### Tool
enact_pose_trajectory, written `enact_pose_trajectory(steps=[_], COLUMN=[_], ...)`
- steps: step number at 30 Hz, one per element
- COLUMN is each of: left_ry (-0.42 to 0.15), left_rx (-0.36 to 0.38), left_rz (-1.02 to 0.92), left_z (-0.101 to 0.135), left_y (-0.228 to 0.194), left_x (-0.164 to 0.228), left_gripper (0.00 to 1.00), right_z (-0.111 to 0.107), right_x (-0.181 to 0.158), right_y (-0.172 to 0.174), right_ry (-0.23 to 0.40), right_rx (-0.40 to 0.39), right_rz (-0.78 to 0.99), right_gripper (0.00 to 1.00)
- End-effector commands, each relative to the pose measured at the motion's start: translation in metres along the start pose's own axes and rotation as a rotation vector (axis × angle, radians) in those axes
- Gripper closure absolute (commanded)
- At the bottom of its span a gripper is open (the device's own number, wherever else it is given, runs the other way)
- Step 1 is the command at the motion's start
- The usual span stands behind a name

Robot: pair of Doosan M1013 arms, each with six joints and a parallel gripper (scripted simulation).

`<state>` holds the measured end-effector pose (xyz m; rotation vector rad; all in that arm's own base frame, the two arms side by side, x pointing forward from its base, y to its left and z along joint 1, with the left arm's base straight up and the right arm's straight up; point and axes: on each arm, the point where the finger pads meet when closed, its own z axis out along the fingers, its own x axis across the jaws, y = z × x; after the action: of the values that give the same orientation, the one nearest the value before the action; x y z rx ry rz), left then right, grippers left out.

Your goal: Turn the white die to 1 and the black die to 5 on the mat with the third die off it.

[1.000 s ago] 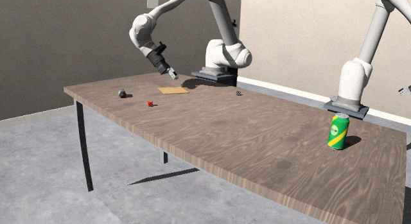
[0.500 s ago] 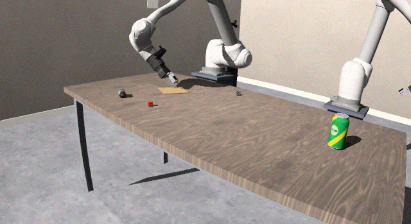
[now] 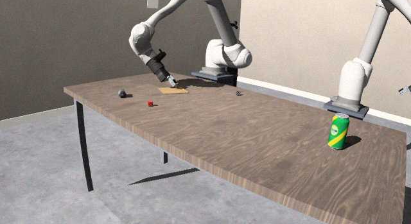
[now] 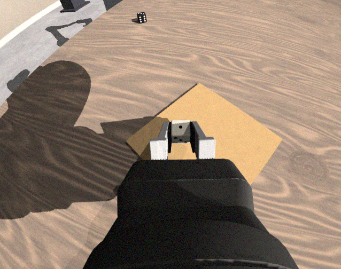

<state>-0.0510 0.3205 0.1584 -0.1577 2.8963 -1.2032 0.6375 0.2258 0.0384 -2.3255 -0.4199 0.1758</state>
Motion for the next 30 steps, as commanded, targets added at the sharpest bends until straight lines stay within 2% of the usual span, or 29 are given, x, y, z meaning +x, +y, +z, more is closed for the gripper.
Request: enact_pose_trajectory(steps=[1, 30], left_ry=[0.0, 0.0], left_rx=[-0.001, -0.001], left_rz=[0.0, 0.0], left_z=[-0.0005, -0.0005], left_y=[-0.0001, -0.0001], left_x=[0.0001, 0.0001], left_gripper=[0.0, 0.0], right_z=[0.0002, 0.0044], right_x=[0.0004, 0.0004], right_y=[0.0003, 0.0045], right_ry=[0.001, 0.001], right_rx=[0.0, 0.0], right_rz=[-0.001, -0.001], right_gripper=[0.6, 0.6])
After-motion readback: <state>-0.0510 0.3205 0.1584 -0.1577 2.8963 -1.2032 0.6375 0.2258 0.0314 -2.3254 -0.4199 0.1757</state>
